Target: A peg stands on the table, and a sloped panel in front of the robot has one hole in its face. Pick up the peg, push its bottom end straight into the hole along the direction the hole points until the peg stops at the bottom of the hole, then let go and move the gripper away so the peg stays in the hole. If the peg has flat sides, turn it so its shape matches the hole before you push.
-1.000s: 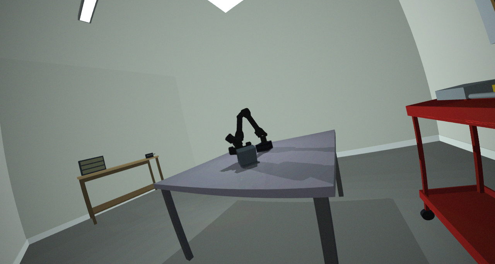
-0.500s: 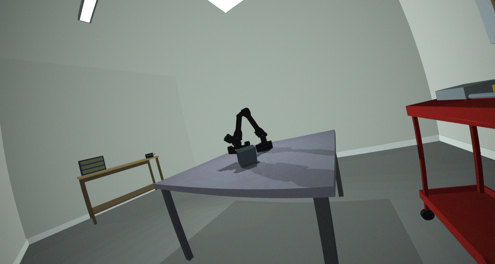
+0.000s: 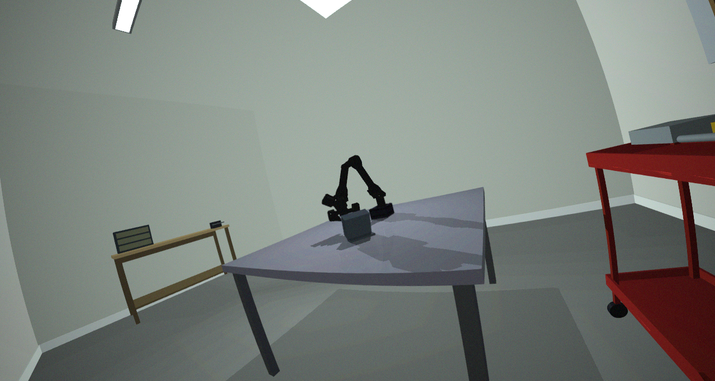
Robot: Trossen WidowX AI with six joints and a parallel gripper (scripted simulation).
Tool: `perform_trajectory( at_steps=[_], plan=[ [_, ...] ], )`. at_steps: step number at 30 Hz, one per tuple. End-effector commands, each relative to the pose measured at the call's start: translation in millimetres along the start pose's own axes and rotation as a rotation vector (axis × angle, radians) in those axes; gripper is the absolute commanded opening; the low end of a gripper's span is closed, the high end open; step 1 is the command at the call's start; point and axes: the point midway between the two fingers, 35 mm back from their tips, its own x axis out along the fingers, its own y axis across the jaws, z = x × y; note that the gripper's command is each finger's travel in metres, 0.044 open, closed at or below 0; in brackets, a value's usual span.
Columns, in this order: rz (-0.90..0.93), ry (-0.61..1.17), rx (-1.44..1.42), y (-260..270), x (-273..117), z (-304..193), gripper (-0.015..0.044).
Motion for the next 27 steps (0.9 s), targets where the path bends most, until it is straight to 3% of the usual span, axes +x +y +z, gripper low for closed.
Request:
perform_trajectory(
  at_steps=[1,27],
  plan=[
    [-0.001,-0.003,-0.006,-1,-8,1,0.044],
    [-0.006,-0.013,0.0,0,-42,-2,0.044]
  ],
)
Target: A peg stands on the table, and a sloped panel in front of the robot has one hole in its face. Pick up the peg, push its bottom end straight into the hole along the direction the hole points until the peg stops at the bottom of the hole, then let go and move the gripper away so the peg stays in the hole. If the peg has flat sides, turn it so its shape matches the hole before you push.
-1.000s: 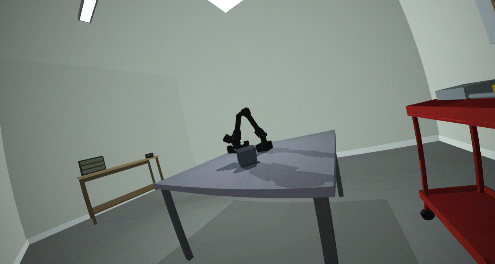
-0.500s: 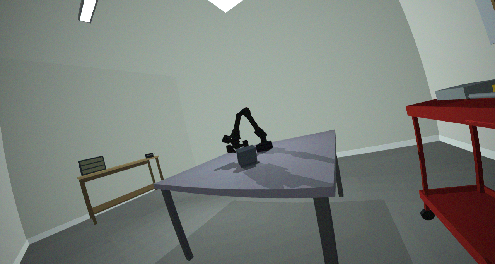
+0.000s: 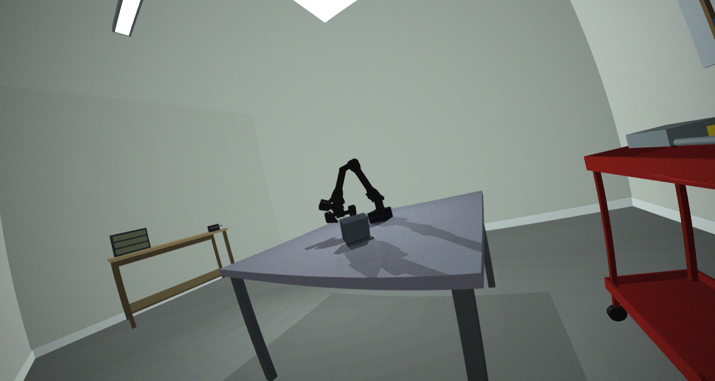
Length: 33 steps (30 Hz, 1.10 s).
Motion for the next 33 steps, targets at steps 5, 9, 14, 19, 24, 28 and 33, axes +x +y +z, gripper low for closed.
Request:
perform_trajectory(
  at_steps=[5,9,14,19,24,28,33],
  plan=[
    [0.0,-0.004,-0.006,-1,-9,6,0.044],
    [0.0,-0.004,-0.006,-1,-13,9,0.044],
    [-0.001,-0.005,-0.006,0,-18,13,0.044],
    [-0.001,-0.005,-0.006,0,-21,16,0.044],
    [-0.001,-0.005,-0.006,0,-21,16,0.044],
    [-0.001,-0.005,-0.006,0,-21,16,0.044],
    [-0.001,-0.005,-0.006,0,-21,16,0.044]
  ],
)
